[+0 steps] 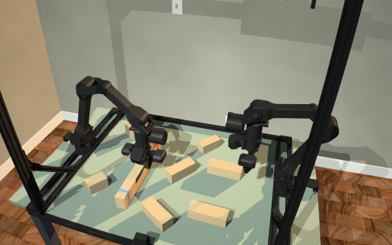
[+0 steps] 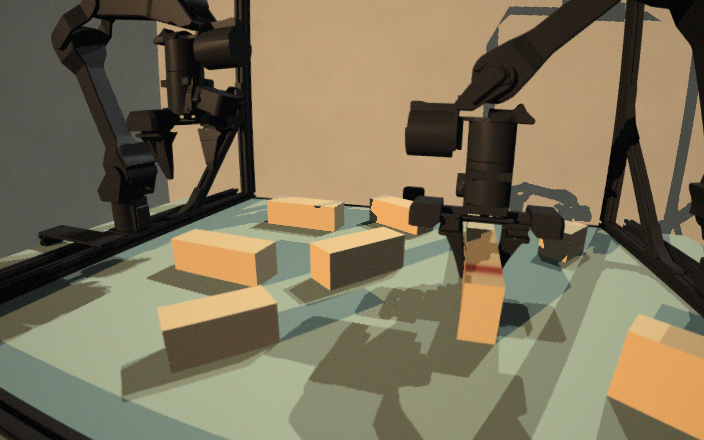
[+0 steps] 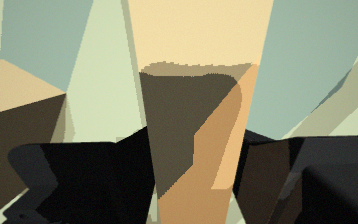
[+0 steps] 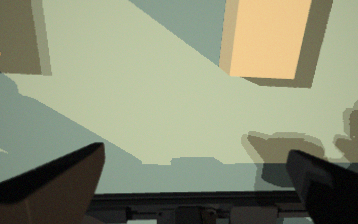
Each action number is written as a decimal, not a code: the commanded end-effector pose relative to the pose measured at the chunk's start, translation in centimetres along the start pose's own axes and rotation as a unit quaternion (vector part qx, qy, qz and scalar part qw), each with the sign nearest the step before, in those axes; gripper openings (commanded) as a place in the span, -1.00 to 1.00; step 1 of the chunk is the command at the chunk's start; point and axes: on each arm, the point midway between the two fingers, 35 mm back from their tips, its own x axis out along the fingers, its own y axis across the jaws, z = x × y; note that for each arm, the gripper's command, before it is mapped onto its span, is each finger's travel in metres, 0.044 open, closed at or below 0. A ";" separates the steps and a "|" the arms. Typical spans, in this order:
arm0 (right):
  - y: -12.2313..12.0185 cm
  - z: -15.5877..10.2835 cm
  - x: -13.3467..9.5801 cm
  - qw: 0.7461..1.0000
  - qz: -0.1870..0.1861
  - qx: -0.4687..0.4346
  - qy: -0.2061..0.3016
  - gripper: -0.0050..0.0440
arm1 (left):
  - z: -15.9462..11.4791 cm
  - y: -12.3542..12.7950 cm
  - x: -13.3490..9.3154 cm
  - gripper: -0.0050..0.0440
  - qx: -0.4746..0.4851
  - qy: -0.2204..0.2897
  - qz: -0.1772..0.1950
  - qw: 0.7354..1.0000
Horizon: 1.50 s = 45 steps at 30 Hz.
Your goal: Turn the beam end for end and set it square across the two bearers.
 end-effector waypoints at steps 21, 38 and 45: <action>0.0 0.0 0.0 1.000 0.000 0.001 0.001 1.00 | 0.0 -0.9 -3.9 -0.80 0.001 0.000 -0.001 1.000; 0.0 0.0 0.0 1.000 0.000 0.001 0.001 1.00 | 0.0 -0.6 -6.0 -0.80 0.001 0.000 -0.001 1.000; 0.0 0.0 0.0 1.000 0.000 0.001 0.001 1.00 | 0.0 -0.2 -6.8 -0.80 0.001 0.000 -0.001 1.000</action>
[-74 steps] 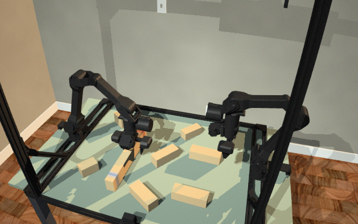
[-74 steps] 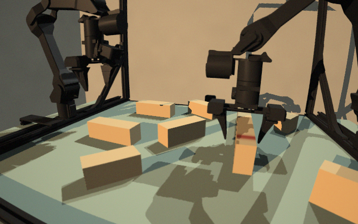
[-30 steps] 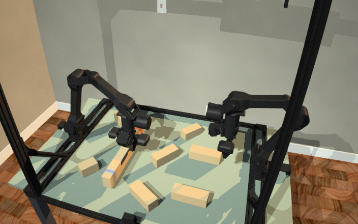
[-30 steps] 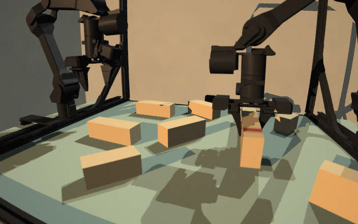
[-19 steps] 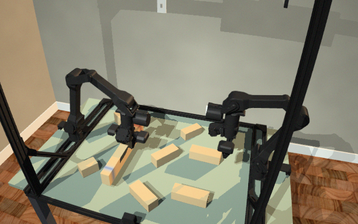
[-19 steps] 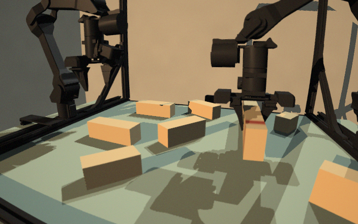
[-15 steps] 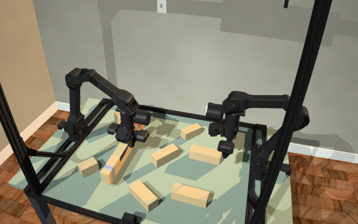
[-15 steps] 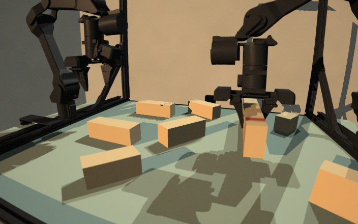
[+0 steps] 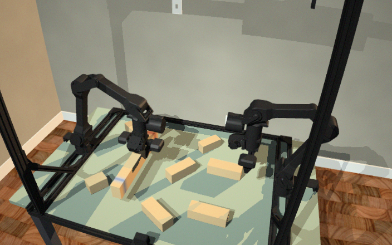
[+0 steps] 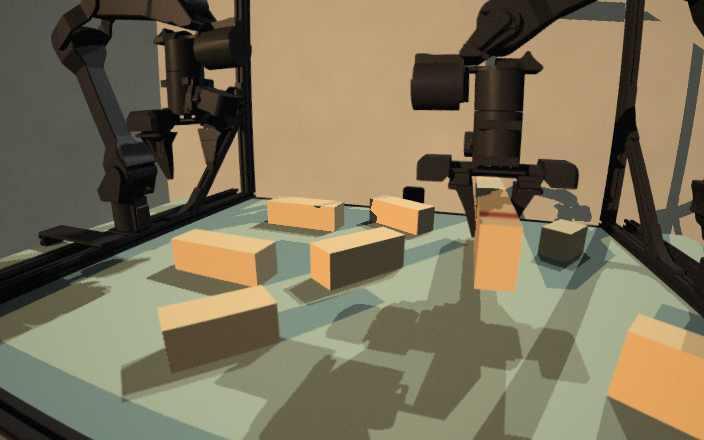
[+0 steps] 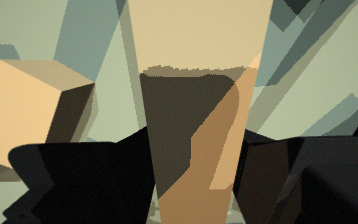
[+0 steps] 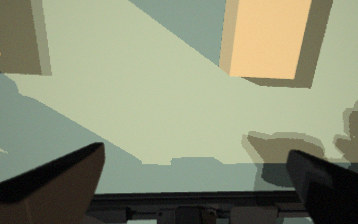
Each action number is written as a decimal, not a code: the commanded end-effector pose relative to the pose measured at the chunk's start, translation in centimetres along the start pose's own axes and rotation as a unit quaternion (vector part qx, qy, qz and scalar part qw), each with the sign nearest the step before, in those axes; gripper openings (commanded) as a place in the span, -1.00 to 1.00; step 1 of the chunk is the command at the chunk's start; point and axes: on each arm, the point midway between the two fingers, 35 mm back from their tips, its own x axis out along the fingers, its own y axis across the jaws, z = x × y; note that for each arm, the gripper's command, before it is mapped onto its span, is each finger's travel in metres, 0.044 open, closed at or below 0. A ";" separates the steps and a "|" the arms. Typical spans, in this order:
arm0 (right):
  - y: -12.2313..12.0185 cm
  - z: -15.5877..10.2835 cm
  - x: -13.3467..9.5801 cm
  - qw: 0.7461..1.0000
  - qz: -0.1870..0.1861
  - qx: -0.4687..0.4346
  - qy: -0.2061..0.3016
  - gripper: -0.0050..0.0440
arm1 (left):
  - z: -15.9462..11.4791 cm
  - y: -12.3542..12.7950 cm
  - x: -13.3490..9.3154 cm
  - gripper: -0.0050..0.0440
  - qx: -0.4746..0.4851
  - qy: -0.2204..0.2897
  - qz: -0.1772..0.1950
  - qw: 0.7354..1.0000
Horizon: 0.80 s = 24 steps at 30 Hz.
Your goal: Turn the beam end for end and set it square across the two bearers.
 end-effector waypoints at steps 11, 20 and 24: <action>0.0 0.0 0.0 1.000 0.000 0.001 0.001 1.00 | 0.0 0.2 -1.3 -0.80 0.000 0.000 0.011 1.000; 0.0 0.0 0.0 1.000 0.000 0.001 0.001 1.00 | 0.1 0.1 -1.3 -0.80 -0.016 -0.001 0.011 1.000; 0.0 0.0 0.0 1.000 0.000 0.001 0.001 1.00 | 0.2 0.2 -1.3 -0.80 -0.024 -0.001 0.011 1.000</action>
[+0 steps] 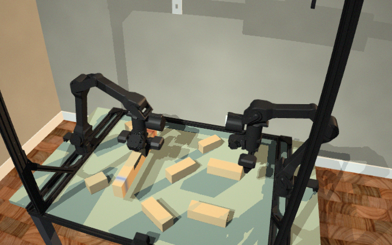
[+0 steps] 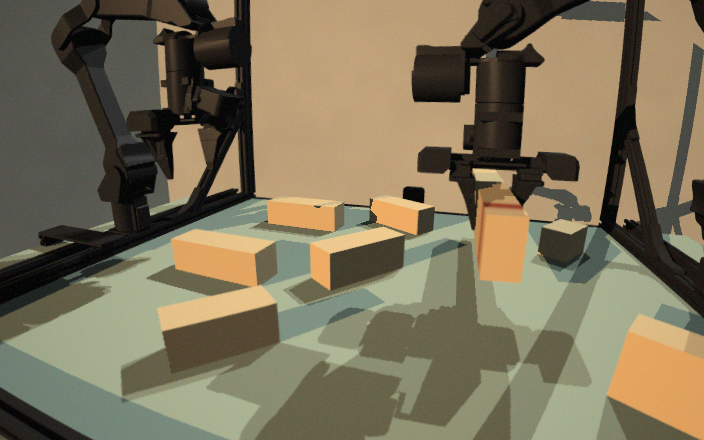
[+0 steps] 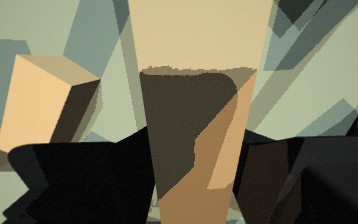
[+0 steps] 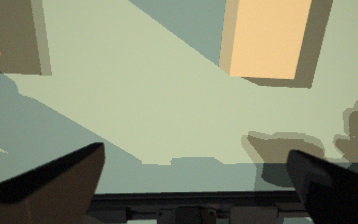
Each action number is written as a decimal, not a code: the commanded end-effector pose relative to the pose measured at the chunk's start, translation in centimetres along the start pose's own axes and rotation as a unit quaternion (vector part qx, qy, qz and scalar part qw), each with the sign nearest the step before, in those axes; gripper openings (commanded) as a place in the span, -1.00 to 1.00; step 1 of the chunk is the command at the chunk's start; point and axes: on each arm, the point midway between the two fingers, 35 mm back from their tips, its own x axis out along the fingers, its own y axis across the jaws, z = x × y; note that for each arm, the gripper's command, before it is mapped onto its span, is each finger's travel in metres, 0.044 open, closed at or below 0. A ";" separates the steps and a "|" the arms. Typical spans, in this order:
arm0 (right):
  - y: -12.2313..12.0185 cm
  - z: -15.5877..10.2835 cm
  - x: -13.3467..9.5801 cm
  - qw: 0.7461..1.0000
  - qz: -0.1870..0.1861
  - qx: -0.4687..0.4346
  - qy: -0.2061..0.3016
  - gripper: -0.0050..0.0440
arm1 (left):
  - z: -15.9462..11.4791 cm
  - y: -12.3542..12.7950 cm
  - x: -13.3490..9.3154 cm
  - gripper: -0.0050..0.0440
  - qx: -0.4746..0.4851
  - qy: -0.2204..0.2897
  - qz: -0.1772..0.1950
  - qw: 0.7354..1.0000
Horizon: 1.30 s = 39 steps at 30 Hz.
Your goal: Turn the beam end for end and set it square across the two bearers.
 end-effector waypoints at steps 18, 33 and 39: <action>0.0 0.0 0.0 1.000 0.000 0.001 0.001 1.00 | 0.6 0.6 -0.4 -0.80 -0.069 -0.001 0.006 0.998; 0.0 0.0 0.0 1.000 0.000 0.001 0.001 1.00 | 1.1 1.0 -0.4 -0.80 -0.133 -0.002 0.006 0.991; 0.0 0.0 0.0 1.000 0.000 0.001 0.001 1.00 | 1.3 1.2 -0.4 -0.80 -0.163 -0.002 0.006 0.987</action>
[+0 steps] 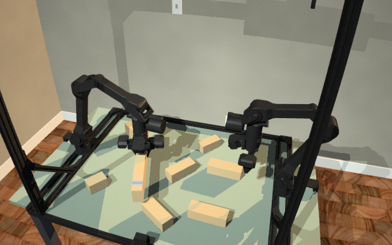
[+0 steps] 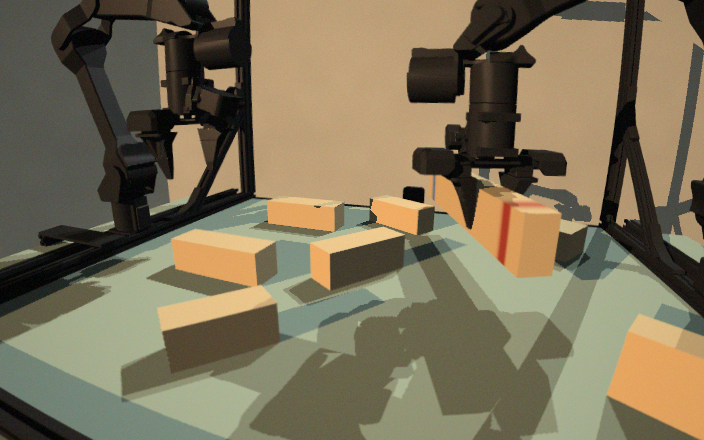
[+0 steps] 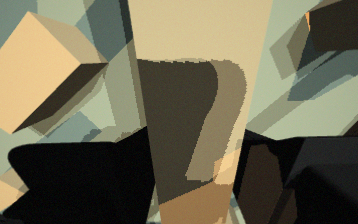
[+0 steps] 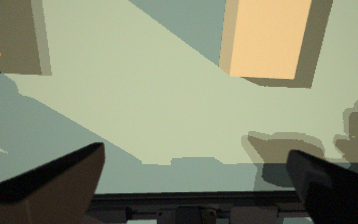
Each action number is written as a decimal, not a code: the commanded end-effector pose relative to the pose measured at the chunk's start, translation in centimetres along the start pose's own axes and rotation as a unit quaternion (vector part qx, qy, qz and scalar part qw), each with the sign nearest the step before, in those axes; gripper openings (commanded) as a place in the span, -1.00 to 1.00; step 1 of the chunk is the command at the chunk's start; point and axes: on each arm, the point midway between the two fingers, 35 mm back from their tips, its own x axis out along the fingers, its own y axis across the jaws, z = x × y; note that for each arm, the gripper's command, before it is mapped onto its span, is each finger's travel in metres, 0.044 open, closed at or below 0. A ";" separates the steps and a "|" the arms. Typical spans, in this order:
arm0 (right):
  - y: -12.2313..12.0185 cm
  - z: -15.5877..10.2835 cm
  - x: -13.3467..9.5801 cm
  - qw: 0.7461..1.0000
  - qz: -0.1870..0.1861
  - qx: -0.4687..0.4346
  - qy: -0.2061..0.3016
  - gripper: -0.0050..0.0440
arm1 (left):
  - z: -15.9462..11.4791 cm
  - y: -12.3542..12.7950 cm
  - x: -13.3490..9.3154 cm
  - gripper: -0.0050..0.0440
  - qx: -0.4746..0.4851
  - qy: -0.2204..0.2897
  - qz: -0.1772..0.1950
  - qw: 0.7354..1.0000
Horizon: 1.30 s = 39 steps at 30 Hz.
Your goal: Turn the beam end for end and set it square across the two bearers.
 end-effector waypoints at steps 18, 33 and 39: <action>0.0 0.0 0.0 1.000 0.000 0.001 0.001 1.00 | 1.1 0.8 -0.5 -0.80 -0.097 -0.004 0.007 0.995; 0.0 0.0 0.0 1.000 0.000 0.001 0.001 1.00 | 1.8 1.0 -0.5 -0.80 -0.165 -0.005 0.007 0.986; 0.0 0.0 0.0 1.000 0.000 0.001 0.001 1.00 | 2.0 1.2 -0.5 -0.80 -0.197 -0.005 0.007 0.980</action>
